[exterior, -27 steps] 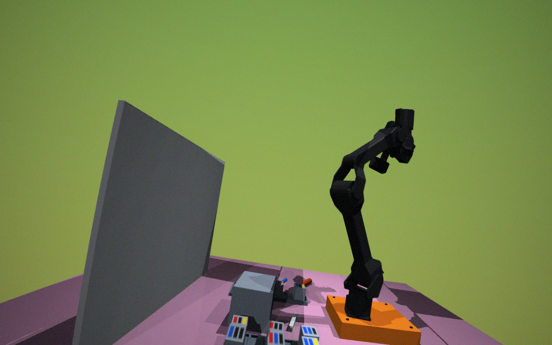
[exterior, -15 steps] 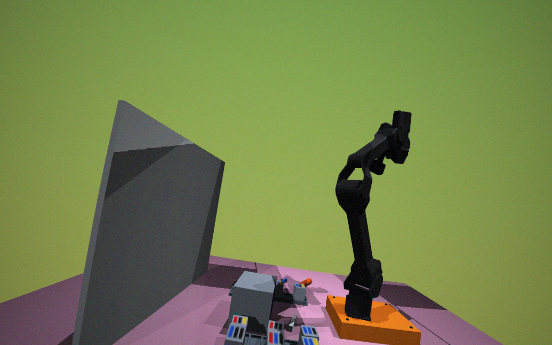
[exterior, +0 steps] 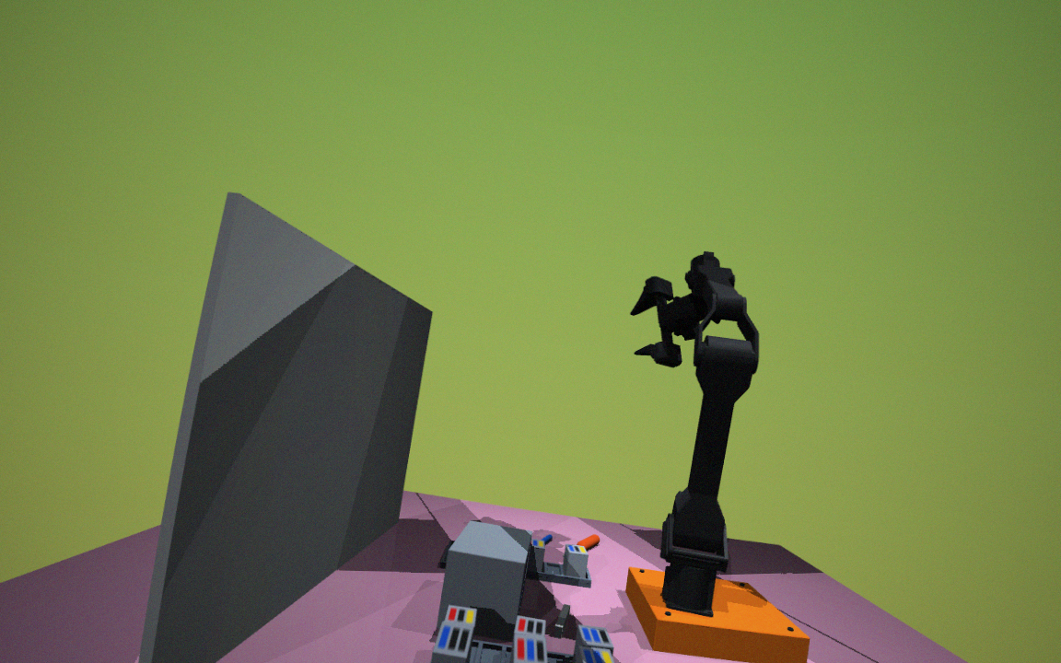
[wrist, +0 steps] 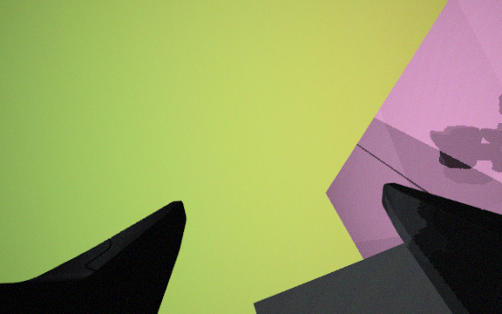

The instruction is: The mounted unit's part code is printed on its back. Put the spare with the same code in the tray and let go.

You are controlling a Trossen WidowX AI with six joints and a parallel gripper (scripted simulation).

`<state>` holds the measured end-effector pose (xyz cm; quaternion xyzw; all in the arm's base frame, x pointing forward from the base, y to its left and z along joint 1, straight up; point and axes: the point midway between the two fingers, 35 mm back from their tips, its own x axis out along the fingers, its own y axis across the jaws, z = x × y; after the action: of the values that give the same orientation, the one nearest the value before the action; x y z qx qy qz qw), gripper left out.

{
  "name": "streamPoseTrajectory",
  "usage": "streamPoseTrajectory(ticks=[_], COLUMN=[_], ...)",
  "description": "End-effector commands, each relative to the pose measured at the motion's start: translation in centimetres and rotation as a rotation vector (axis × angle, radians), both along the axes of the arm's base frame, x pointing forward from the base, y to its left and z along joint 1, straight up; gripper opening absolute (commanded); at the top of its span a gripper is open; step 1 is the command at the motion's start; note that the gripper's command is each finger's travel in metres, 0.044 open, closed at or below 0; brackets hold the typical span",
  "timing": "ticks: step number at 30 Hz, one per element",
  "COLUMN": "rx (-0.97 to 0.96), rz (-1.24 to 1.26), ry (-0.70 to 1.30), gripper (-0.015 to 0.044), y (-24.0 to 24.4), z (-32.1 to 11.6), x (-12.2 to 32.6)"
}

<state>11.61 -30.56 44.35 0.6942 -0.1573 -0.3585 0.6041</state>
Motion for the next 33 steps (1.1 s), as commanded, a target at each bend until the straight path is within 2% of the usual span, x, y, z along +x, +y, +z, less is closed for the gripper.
streamPoseTrajectory(ticks=[1,10,20,26,33], rx=[0.028,0.05,-0.116,-0.311,-0.638], rz=[0.129,0.445,1.017,1.404,1.875], ry=[0.07,0.287,0.726,0.987,1.273], gripper=[0.044,0.044,0.044,0.044,0.044], y=[0.7,4.3,15.5,24.5,35.5], z=[-1.6,-6.3,-14.1,-18.4,-22.8], x=[4.2,13.2,23.4,26.2,25.8])
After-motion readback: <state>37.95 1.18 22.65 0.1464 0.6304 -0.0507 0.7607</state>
